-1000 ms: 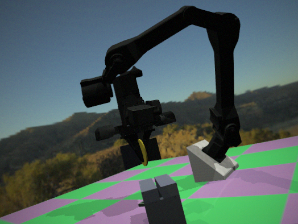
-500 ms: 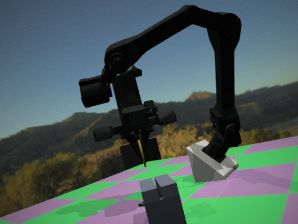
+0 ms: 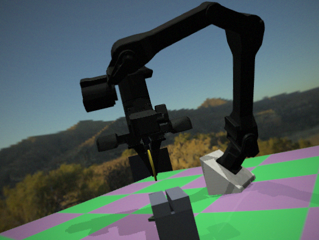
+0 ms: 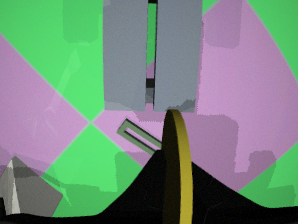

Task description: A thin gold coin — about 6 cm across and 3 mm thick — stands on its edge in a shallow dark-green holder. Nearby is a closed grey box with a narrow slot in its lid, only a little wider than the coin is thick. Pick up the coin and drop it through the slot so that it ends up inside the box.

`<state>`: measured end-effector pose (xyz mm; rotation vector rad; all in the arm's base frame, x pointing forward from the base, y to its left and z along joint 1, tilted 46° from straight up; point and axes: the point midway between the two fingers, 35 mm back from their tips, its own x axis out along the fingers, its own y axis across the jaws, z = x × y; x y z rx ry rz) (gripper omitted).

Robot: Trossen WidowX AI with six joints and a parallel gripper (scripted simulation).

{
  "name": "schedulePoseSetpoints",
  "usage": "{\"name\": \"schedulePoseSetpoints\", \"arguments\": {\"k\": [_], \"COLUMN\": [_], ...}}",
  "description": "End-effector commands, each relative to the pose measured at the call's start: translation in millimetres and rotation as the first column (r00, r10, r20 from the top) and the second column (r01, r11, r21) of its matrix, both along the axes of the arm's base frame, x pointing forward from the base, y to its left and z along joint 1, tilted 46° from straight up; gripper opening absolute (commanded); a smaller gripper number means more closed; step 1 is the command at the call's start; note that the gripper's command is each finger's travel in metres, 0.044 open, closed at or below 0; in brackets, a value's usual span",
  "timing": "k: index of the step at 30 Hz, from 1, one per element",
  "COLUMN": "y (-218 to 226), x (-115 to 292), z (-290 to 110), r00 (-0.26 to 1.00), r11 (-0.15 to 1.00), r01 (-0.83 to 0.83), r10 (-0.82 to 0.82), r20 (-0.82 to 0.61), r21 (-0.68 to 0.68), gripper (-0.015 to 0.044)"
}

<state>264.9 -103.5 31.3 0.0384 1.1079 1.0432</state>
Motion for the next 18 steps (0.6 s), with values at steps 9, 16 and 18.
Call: {"name": "schedulePoseSetpoints", "arguments": {"k": [9,16,18], "y": [12,22,25], "x": [21,32,35], "z": [18,28,31], "r00": [1.000,1.000,1.000], "r11": [1.000,1.000,1.000], "r01": [0.008,0.009,0.009], "r10": [-0.008,-0.009,-0.009], "r20": [0.008,0.008,0.008], "r21": [-0.002,0.002,0.003], "gripper": [0.0000,0.0000,0.0000]}}
